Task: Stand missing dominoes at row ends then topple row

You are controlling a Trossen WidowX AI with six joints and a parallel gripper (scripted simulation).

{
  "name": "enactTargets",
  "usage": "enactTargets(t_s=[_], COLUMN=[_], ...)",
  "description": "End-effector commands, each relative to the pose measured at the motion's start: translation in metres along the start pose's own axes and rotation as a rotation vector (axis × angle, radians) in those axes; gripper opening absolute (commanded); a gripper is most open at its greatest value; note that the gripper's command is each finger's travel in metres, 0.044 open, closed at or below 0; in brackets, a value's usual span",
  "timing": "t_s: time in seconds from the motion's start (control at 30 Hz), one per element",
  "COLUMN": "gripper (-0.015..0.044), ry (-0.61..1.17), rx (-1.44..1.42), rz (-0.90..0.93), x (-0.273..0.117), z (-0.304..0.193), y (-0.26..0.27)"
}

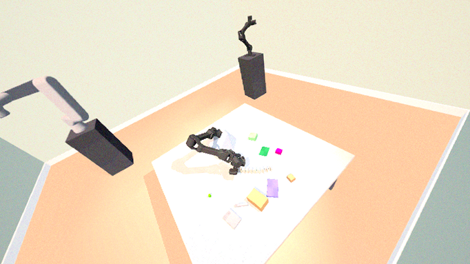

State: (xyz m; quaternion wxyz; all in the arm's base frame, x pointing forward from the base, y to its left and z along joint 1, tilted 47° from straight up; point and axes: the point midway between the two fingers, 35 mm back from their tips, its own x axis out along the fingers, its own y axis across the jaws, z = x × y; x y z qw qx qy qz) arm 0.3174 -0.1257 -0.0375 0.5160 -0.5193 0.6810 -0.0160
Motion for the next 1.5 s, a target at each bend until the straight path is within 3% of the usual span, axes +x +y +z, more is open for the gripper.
enactTargets(t_s=[0.0, 0.07, 0.2, 0.37, 0.5, 0.77, 0.87, 1.23, 1.33, 1.47], gripper=[0.0396, 0.044, 0.044, 0.044, 0.044, 0.044, 0.0361, 0.0072, 0.0, 0.0], ry=[0.001, 0.001, -0.002, -0.01, -0.005, -0.004, -0.005, 0.0, 0.001, 0.001], rx=[-0.003, -0.003, -0.003, 0.0, 0.001, 0.001, 0.178, 1.488, 1.567, 1.567], rz=[-0.001, -0.001, 0.001, 0.01, 0.004, 0.004, 0.005, 0.001, 0.0, 0.0], x=[0.0, 0.0, -0.01, -0.09, -0.13, -0.133, -0.125, -0.072, -0.069, -0.069], z=[0.0, 0.0, 0.002, 0.008, 0.002, 0.001, -0.002, -0.036, -0.038, -0.038], y=[0.0, 0.0, -0.001, -0.002, 0.0, 0.0, -0.001, -0.001, -0.001, -0.001])
